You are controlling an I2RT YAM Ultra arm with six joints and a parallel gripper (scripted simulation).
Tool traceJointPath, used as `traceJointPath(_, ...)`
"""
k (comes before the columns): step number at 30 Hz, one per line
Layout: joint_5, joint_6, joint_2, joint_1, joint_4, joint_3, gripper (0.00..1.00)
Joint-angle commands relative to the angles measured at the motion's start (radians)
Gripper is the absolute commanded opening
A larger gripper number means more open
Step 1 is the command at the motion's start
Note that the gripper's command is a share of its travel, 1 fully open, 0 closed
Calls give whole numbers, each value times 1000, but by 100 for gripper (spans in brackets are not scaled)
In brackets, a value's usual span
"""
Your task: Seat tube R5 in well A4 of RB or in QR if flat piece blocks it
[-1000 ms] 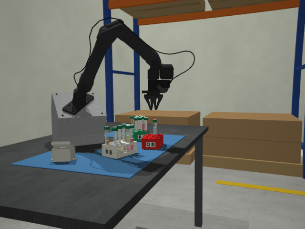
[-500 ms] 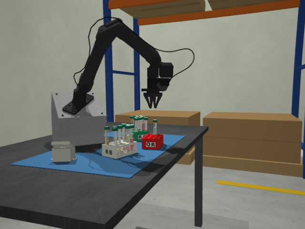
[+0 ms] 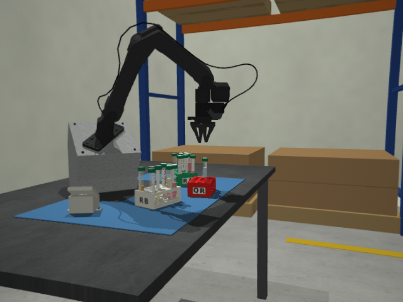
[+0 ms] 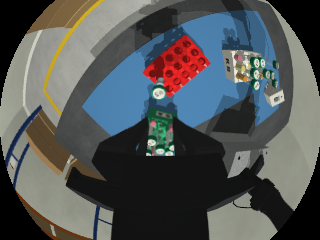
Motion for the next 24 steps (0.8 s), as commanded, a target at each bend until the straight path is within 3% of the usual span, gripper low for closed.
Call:
traceJointPath(1, 16, 5, -30, 21, -16, 26, 30)
traceJointPath(16, 16, -13, -36, 11, -15, -20, 30)
traceJointPath(24, 16, -17, -37, -2, -16, 24, 30)
